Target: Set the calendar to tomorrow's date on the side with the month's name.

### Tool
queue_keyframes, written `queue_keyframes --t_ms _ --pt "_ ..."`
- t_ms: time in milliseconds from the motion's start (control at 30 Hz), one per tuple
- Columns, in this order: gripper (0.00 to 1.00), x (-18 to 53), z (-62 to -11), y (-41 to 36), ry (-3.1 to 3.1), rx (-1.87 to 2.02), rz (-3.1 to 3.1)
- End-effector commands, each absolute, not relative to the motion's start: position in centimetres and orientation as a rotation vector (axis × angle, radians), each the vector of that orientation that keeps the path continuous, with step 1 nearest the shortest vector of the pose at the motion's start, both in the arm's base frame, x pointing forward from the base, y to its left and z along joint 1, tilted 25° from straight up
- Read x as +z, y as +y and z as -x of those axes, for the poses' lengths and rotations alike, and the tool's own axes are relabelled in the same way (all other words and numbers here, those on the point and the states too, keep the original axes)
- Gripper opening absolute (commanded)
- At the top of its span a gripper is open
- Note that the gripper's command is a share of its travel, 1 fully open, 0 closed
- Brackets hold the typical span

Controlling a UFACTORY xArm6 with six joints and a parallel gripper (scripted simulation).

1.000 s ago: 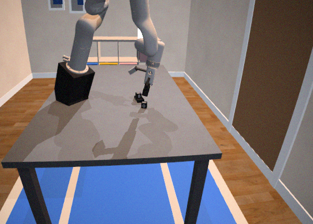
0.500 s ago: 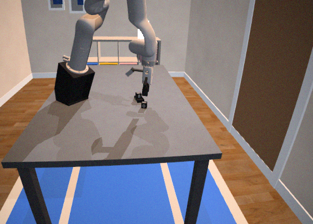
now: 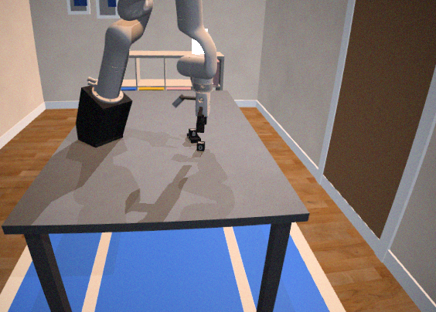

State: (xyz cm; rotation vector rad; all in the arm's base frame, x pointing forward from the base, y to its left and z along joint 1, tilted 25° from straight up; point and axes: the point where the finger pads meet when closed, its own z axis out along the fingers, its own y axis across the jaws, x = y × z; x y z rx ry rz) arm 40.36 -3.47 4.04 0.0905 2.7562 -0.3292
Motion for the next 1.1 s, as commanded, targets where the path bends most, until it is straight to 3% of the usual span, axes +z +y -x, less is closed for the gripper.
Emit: queue_keyframes --t_ms 0,500,1067 --pt "1.00 4.11 -40.43 -3.45 2.747 -0.331 -0.090" --pt "1.00 4.11 -40.42 -3.45 2.752 -0.341 -0.040" --pt "1.00 4.16 -40.30 -3.42 2.729 -0.468 0.658"
